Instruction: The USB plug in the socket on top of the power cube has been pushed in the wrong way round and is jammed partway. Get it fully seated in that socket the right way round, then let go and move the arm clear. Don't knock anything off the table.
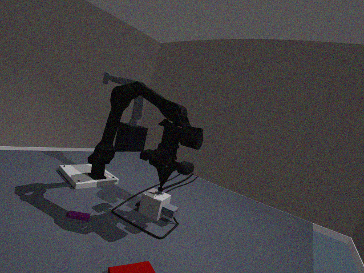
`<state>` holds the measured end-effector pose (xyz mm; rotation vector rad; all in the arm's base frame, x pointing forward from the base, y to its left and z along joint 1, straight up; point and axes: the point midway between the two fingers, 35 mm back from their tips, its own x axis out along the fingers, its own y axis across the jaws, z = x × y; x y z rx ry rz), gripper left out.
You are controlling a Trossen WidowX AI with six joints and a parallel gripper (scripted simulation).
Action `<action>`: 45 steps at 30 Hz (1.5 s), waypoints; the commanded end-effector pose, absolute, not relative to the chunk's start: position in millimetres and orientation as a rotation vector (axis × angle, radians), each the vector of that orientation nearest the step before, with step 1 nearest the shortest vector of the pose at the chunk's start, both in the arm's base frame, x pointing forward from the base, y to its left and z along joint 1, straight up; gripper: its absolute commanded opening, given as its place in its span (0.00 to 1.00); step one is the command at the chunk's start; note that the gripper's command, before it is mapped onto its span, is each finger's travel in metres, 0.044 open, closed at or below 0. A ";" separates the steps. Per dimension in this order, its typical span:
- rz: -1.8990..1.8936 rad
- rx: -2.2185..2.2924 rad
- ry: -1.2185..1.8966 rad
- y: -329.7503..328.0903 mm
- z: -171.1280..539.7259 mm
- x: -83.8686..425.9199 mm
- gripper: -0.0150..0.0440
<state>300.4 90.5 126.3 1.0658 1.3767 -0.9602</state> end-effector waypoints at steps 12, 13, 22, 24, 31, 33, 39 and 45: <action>-0.962 1.072 1.379 91.2 124.1 300.5 0.25; -0.962 1.072 1.379 91.2 124.0 300.5 0.25; -0.962 1.072 1.379 91.2 122.9 300.5 0.25; -0.962 1.072 1.379 91.2 122.6 300.5 0.25; -0.962 1.072 1.379 91.2 121.8 300.5 0.25; -0.962 1.072 1.379 91.2 121.6 300.5 0.25; -0.962 1.072 1.379 91.2 120.8 300.5 0.25; -0.962 1.072 1.379 91.2 120.1 300.6 0.25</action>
